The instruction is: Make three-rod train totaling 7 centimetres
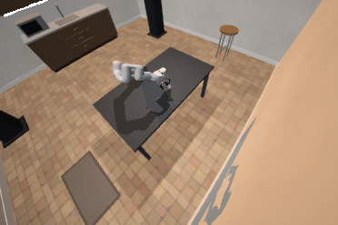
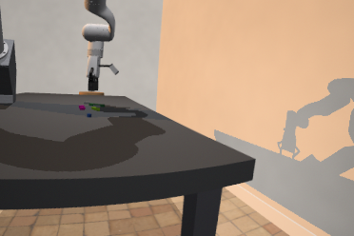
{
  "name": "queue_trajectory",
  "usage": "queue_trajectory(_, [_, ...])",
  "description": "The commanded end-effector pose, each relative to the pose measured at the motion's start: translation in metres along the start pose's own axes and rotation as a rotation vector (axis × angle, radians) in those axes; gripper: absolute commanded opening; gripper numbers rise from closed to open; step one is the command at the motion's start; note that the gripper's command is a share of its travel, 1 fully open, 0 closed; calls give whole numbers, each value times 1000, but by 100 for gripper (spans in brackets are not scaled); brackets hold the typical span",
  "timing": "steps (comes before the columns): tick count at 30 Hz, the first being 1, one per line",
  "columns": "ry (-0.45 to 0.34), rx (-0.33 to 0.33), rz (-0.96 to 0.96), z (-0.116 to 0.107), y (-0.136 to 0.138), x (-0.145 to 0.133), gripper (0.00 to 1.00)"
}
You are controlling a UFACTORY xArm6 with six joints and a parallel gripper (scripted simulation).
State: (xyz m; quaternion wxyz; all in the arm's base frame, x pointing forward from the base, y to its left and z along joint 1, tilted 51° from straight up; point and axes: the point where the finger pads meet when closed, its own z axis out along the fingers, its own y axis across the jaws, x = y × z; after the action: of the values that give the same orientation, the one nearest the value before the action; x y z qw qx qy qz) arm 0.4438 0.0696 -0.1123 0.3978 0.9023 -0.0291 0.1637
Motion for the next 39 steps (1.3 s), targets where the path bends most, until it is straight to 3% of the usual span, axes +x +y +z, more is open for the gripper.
queue_trajectory(1, [-8,1,-119,-1,1,1,100])
queue_trajectory(39, [-8,1,-161,-1,1,1,100])
